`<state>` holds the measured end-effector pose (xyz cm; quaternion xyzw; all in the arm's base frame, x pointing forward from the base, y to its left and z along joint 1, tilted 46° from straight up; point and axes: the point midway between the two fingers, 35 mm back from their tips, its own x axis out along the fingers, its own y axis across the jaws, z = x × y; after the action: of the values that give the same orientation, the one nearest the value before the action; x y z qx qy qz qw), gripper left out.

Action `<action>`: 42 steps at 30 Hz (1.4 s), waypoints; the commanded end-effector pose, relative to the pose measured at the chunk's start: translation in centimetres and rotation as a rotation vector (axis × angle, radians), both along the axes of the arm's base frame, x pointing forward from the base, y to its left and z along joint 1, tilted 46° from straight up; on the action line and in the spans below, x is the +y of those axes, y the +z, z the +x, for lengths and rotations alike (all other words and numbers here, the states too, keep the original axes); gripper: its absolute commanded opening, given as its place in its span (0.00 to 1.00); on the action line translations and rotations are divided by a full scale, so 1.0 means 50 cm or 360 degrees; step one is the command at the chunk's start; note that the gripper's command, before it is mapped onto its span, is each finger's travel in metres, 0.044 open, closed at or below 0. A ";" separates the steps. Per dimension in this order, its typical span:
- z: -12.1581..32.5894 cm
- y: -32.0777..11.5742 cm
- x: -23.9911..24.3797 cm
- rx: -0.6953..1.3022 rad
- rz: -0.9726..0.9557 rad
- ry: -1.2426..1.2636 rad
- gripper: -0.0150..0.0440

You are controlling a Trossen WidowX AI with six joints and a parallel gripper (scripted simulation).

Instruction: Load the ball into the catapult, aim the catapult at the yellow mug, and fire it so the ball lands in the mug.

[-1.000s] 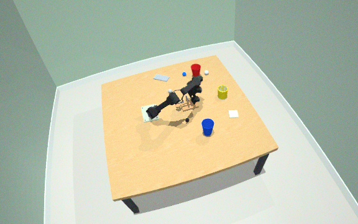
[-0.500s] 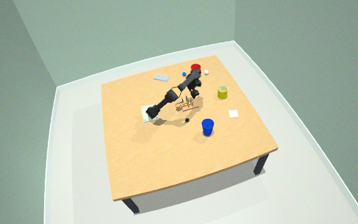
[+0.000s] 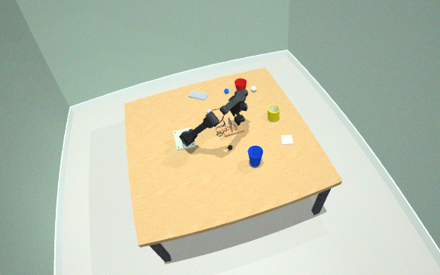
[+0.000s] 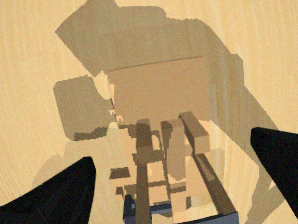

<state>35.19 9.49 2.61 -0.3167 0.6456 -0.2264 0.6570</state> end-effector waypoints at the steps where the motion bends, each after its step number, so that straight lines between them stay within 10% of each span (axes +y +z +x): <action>1: 0.001 -0.010 -0.012 0.0004 -0.0007 0.0008 1.00; 34: 0.006 -0.074 -0.079 0.0002 -0.0011 0.0008 1.00; 42: 0.007 -0.070 -0.073 -0.0004 -0.0002 0.0002 0.64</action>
<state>35.54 5.85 -0.92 -0.3177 0.6443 -0.2266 0.6577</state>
